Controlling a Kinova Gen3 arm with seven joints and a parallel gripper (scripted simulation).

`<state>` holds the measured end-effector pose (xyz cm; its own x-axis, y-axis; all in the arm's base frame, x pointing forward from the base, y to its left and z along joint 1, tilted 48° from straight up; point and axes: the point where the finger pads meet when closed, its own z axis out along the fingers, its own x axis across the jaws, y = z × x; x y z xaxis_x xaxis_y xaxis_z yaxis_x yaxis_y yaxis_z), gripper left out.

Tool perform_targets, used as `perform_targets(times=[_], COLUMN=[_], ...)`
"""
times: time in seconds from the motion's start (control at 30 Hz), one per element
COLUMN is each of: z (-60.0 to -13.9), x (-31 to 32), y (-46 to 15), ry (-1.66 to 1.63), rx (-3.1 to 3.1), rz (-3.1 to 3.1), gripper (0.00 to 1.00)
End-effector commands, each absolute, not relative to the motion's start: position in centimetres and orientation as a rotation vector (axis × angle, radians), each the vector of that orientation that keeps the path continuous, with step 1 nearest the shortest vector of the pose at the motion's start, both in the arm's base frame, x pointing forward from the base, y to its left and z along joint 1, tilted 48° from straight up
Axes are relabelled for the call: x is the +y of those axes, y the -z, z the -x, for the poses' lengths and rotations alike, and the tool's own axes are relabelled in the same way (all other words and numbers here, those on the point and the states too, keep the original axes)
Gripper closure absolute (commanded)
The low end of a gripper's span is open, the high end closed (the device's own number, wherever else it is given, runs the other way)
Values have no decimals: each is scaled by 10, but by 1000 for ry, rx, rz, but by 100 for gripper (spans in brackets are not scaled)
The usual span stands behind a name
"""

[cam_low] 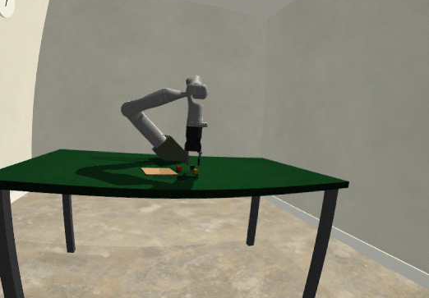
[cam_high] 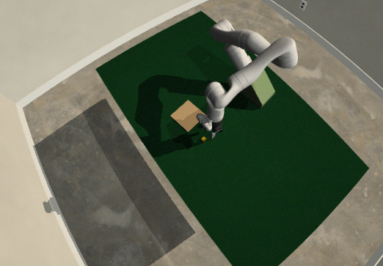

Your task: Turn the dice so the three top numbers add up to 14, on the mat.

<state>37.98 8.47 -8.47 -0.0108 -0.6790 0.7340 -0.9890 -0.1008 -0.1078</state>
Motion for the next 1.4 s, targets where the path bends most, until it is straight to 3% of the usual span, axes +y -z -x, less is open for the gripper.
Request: perform_targets(times=[0.0,1.37], z=[-380,-367], x=[85,85], y=[85,87], ry=[-911,-911], rx=[-1727,-1727], rz=[-1822,-1822], gripper=[0,0])
